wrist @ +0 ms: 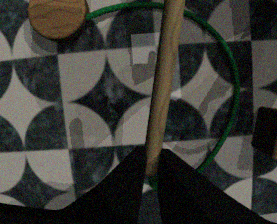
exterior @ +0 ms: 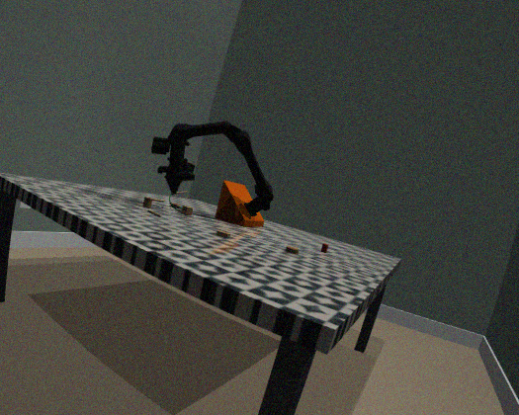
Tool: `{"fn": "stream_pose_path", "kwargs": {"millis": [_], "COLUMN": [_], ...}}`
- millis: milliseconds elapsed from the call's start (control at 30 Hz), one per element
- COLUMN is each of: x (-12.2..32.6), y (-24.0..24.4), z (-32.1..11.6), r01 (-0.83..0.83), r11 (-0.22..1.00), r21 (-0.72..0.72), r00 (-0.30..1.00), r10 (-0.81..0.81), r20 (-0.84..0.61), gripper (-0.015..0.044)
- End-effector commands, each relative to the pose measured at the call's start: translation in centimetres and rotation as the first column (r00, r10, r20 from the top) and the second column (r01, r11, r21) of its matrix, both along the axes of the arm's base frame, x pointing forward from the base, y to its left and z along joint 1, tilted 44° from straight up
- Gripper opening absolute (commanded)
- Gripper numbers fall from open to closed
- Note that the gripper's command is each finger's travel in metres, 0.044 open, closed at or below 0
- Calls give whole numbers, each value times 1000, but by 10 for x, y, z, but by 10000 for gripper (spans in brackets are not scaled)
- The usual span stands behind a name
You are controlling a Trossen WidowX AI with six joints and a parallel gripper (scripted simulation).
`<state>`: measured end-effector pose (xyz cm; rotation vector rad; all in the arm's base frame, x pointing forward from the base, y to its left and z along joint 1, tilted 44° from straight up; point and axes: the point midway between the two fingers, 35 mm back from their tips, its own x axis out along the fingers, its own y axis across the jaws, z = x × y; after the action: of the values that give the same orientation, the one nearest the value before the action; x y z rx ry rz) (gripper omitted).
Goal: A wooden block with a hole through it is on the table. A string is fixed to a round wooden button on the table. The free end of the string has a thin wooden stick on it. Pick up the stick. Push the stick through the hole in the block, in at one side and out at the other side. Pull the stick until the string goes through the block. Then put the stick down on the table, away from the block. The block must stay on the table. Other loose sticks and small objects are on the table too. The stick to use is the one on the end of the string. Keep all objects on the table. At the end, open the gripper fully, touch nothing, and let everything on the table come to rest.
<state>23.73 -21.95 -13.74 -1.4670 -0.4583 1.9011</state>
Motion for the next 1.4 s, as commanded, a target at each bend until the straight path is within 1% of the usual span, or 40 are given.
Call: {"fn": "stream_pose_path", "kwargs": {"millis": [0,1367], "x": [6,58], "y": [1,-2], "z": [0,3], "r01": [11,61], "r11": [1000,998], "r21": [0,-33], "r00": [1000,996], "r10": [-11,-59], "r20": [2,66], "gripper": [0,0]}}
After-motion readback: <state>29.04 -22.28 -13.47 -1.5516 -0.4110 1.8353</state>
